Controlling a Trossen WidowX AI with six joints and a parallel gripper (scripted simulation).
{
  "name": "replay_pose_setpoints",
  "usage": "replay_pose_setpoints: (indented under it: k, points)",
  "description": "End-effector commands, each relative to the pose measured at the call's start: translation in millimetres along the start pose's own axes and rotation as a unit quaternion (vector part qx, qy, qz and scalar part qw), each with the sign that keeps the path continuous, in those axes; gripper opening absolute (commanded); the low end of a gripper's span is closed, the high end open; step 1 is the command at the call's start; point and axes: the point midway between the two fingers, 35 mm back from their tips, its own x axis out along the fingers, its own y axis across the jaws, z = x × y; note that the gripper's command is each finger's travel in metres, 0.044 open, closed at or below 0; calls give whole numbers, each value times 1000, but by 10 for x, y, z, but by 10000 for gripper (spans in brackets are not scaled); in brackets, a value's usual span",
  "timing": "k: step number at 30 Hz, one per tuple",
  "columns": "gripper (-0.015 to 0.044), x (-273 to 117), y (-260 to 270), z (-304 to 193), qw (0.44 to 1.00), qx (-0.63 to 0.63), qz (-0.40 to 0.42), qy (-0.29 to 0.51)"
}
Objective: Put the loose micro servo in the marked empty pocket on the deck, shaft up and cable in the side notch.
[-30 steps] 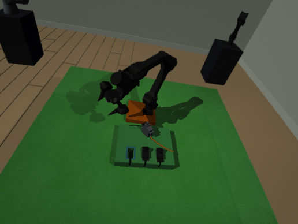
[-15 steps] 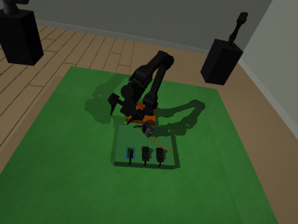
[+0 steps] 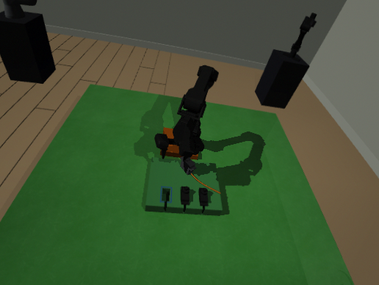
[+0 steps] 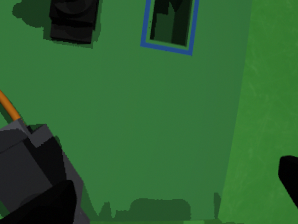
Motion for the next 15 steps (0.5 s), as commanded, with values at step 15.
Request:
replay_pose_setpoints:
  k: [15]
  points:
    - [440,-104,731,46,975,-188,108,41]
